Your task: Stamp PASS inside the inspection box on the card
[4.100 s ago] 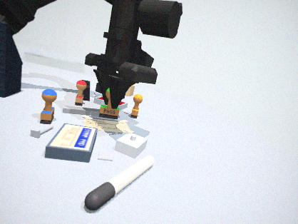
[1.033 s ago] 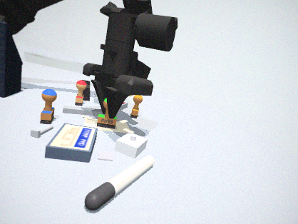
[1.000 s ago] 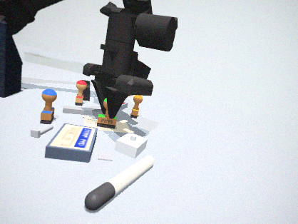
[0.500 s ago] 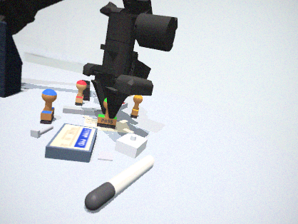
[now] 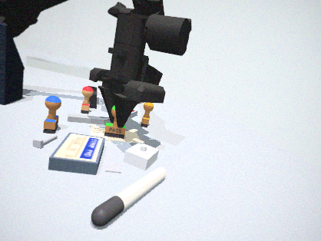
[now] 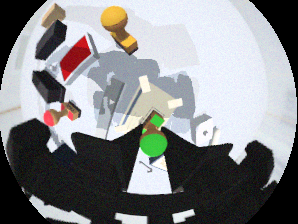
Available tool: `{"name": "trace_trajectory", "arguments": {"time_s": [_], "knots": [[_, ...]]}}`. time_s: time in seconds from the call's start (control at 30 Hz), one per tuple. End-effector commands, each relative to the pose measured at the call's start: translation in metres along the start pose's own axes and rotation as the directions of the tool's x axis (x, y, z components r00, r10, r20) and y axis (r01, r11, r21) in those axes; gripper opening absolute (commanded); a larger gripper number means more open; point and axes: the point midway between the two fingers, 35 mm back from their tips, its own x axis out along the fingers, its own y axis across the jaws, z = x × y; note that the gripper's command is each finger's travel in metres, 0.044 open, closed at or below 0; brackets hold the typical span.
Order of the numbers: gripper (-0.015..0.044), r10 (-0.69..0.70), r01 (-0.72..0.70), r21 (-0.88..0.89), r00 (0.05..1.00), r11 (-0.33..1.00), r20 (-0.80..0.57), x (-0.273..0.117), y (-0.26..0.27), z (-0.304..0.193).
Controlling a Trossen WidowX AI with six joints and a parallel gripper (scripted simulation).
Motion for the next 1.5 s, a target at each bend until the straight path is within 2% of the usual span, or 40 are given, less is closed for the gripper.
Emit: {"name": "trace_trajectory", "arguments": {"time_s": [0.0,0.47,1.47], "knots": [[0.0000,0.001,-0.001,-0.003,1.000,1.000,0.000,-0.002,0.000,0.001],[0.0000,0.001,-0.001,-0.003,1.000,1.000,0.000,-0.008,0.000,0.001],[0.0000,-0.002,0.002,-0.003,1.000,1.000,-0.002,-0.056,-0.002,0.002]]}}
